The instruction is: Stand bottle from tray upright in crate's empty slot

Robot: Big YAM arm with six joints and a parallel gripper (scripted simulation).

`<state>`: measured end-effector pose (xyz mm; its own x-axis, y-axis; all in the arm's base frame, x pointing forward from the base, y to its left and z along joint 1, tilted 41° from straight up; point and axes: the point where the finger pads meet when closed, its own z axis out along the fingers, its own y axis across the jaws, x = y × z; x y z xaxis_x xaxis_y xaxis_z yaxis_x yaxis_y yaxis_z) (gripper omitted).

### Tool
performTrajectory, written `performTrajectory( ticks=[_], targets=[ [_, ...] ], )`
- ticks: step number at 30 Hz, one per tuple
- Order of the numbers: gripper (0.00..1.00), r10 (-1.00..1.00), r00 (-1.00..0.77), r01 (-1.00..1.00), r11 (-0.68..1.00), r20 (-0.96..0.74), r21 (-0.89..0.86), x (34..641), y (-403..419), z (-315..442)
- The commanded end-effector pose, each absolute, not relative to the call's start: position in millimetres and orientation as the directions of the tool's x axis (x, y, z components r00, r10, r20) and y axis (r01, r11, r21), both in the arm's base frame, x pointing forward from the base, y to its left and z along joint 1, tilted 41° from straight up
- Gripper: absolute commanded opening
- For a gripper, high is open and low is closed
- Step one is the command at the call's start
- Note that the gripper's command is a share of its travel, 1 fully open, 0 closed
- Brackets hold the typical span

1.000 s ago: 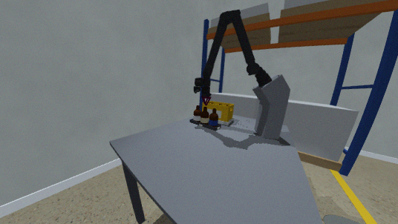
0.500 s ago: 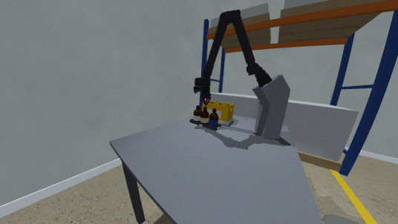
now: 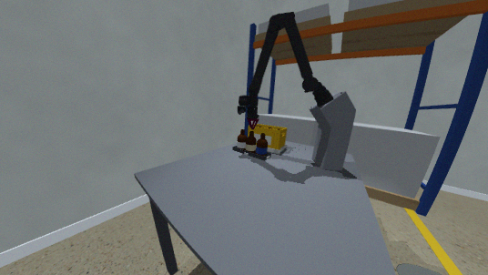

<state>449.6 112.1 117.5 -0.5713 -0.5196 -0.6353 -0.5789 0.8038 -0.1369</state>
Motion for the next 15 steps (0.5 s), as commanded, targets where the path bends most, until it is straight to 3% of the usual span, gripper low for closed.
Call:
performTrajectory(
  ticks=[1,15],
  targets=[
    [0.61,-0.513,-0.569,-0.576,0.806,-0.643,-0.133,453.1,117.7,119.1],
    [0.61,-0.513,-0.569,-0.577,0.806,-0.643,-0.132,449.4,117.0,116.5]
  ],
)
